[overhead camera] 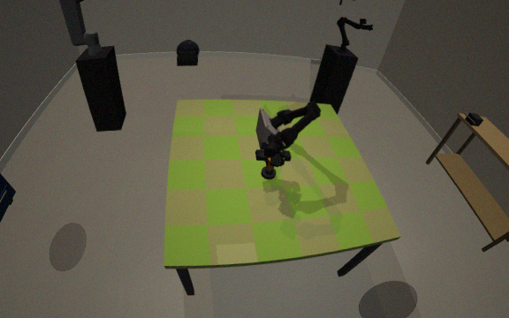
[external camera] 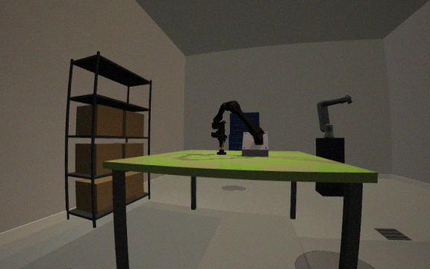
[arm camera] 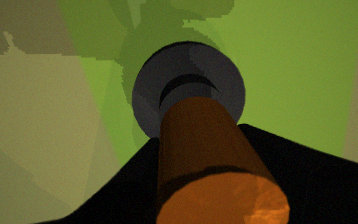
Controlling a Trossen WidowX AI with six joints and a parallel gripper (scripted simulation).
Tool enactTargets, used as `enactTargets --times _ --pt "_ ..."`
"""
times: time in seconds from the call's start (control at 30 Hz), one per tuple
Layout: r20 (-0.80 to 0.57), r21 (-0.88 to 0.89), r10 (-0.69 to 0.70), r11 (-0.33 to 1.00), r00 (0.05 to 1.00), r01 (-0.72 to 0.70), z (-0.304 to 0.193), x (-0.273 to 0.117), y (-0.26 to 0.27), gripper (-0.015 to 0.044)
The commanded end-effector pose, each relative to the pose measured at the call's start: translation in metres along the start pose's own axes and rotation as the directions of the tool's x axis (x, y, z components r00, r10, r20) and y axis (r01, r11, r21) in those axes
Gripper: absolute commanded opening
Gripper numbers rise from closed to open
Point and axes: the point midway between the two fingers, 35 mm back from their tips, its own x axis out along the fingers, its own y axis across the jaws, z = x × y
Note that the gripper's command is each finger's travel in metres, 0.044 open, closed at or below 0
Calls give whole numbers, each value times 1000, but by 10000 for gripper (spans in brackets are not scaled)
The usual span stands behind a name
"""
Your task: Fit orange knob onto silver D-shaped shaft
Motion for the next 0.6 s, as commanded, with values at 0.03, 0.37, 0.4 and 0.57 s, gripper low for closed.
enactTargets --times 0.03,0.37,0.4,0.57 --pt "6 -84 1 997 1000 -1 1 -3 0 0" --pt "6 -205 1 979 1000 0 0 0 -1 0" --pt "6 -205 1 979 1000 0 0 0 -1 0" --pt "6 -205 1 979 1000 0 1 1 0 0"
